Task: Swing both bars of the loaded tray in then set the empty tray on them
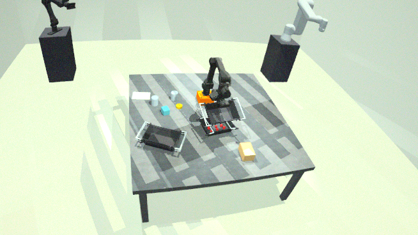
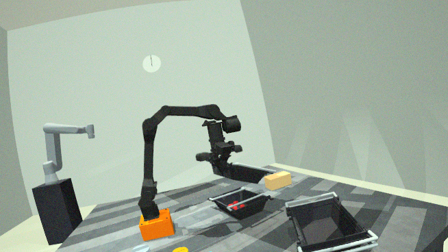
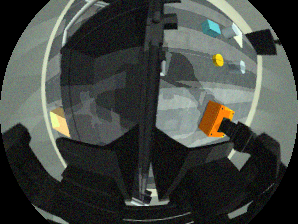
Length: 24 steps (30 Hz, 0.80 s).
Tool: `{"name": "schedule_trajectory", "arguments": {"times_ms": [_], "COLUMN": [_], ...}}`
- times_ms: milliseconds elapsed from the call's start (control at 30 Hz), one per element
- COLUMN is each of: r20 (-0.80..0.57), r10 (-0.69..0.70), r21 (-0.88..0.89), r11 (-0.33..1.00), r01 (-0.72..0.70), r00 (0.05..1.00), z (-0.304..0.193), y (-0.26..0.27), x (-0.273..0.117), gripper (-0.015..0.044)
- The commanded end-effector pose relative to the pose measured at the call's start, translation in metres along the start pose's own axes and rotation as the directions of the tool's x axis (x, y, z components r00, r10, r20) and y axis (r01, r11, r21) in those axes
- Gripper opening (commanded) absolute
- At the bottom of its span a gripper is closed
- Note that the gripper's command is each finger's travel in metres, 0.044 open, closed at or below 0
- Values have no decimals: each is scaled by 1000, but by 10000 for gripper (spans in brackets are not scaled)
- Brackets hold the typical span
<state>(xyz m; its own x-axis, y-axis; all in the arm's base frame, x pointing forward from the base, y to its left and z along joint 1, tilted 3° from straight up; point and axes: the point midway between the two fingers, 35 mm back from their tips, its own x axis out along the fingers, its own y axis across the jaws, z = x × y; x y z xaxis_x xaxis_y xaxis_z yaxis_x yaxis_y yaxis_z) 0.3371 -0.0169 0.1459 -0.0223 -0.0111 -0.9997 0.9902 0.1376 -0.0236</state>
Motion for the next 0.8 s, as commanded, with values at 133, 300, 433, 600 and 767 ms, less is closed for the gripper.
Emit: {"name": "schedule_trajectory", "arguments": {"times_ms": [133, 300, 433, 600, 767], "r20": [1, 1, 1, 1, 1], "r10": [8, 8, 8, 8, 8], "r21": [-3, -3, -3, -3, -3], "r11": [1000, 1000, 1000, 1000, 1000], "r01": [-8, -8, -8, -8, -8], "r00": [1000, 1000, 1000, 1000, 1000], "z": [1, 1, 1, 1, 1], "y": [2, 2, 2, 2, 2], "x": [-2, -2, -2, -1, 5], "gripper": [0, 0, 0, 0, 0]}}
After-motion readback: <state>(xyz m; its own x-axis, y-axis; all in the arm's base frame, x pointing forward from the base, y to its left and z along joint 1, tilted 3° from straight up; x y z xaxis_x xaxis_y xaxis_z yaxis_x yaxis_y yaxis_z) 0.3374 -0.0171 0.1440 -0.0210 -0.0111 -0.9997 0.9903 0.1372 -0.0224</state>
